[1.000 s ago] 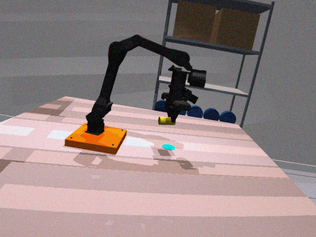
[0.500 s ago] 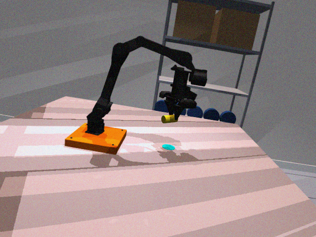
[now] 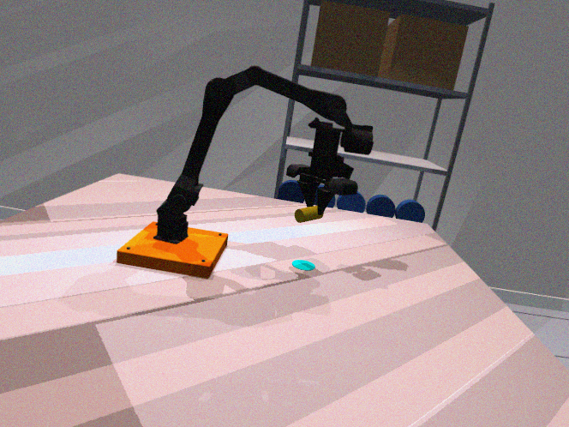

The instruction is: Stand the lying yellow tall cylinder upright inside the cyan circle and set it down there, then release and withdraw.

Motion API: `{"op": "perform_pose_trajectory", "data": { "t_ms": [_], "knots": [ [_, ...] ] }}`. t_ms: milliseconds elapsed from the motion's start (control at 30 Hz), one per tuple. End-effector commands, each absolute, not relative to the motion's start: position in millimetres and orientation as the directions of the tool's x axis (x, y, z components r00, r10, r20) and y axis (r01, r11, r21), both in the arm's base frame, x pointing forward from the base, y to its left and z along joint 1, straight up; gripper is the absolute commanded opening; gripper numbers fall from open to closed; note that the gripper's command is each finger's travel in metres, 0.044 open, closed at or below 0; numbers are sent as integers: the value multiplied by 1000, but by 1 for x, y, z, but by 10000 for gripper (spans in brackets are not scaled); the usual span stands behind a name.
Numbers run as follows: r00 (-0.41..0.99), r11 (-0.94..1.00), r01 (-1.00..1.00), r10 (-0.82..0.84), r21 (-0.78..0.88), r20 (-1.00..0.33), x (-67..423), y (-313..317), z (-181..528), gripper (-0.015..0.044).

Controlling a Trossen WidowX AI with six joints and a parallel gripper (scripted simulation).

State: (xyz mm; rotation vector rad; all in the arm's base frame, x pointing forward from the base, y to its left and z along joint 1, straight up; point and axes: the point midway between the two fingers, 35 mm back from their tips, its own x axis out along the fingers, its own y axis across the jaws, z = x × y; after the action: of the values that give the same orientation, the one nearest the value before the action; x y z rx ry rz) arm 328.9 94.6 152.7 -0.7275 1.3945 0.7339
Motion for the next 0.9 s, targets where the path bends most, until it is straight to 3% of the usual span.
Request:
{"op": "perform_pose_trajectory", "data": {
  "t_ms": [0, 867],
  "knots": [
    [54, 597, -802, 48, -15, -997, 332, 96, 150, 105],
    [163, 664, -748, 199, 10, -966, 353, 100, 133, 105]
  ]
}}
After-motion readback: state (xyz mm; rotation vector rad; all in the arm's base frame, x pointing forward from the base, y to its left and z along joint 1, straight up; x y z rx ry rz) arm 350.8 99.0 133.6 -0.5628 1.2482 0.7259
